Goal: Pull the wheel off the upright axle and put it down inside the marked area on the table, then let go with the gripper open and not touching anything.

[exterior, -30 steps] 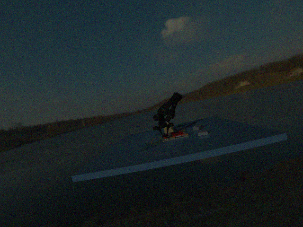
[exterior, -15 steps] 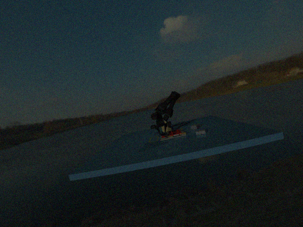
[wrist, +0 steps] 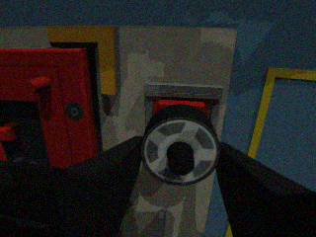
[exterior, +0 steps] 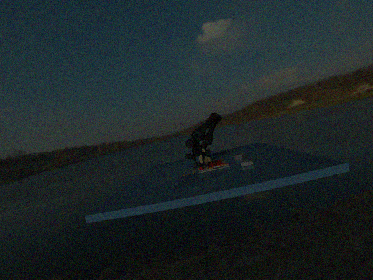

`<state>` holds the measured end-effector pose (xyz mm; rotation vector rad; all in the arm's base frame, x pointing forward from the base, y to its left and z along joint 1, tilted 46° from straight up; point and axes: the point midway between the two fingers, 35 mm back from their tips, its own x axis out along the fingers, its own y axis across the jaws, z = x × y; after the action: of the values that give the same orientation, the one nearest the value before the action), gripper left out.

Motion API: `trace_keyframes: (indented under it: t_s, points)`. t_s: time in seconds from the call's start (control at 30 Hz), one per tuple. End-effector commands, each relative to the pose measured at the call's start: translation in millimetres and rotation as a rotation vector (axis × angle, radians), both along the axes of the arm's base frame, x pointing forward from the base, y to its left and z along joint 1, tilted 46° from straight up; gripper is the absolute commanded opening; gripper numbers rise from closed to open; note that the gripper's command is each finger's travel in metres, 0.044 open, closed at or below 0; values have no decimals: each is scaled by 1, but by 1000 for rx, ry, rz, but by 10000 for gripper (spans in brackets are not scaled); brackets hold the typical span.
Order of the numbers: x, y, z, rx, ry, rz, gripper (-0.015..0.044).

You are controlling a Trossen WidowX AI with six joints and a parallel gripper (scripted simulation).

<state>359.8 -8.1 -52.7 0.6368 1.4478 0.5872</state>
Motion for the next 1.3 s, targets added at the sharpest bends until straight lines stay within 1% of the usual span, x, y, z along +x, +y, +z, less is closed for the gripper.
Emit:
trace_keyframes:
  t_s: [0.0, 1.27]
  points:
    - [0, -4, 3, -1, -1, -5, 0]
    - [-1, -13, 11, -2, -5, -10, 0]
